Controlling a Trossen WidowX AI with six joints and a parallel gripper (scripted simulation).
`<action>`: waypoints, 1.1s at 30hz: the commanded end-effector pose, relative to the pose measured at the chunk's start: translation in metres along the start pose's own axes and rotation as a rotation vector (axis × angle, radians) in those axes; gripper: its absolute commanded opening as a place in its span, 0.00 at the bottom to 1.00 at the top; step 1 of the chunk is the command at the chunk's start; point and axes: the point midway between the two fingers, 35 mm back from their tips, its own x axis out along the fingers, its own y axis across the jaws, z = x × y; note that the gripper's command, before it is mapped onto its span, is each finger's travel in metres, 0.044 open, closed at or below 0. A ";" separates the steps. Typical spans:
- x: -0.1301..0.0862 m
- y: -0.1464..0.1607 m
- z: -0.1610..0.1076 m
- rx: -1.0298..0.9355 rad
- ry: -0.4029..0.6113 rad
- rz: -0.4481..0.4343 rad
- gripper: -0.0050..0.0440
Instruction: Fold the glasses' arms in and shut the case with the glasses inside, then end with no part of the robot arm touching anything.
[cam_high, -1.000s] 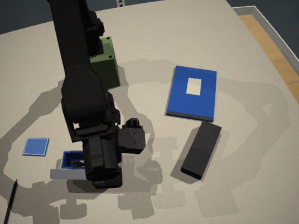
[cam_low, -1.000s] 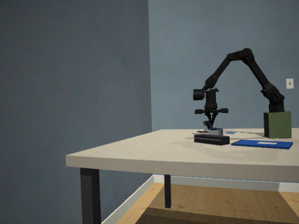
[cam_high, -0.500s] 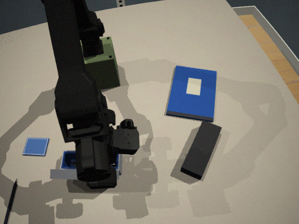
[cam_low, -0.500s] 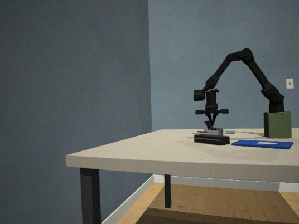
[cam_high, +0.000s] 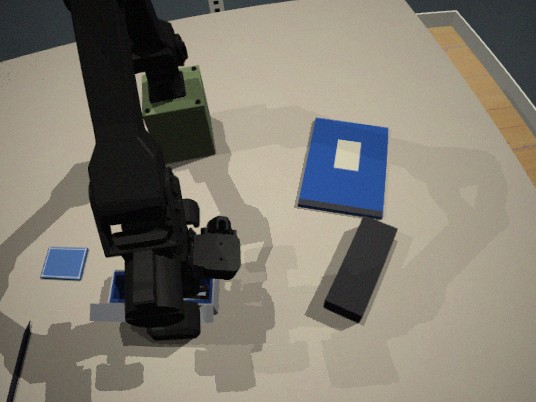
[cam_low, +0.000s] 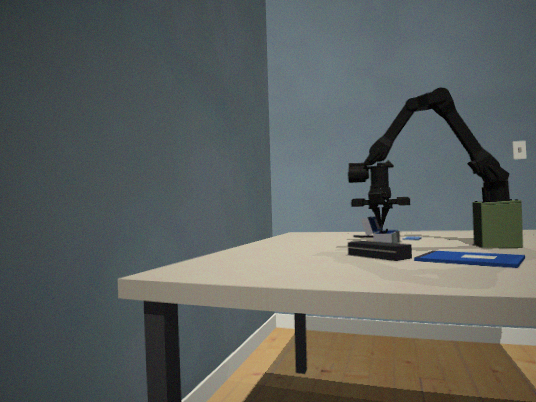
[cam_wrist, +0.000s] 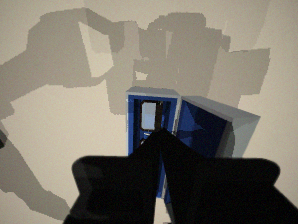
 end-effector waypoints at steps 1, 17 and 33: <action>0.003 0.001 -0.003 -0.005 -0.003 0.001 0.10; -0.014 -0.002 0.028 -0.005 -0.003 0.001 0.10; -0.006 -0.004 0.068 -0.005 -0.003 0.001 0.10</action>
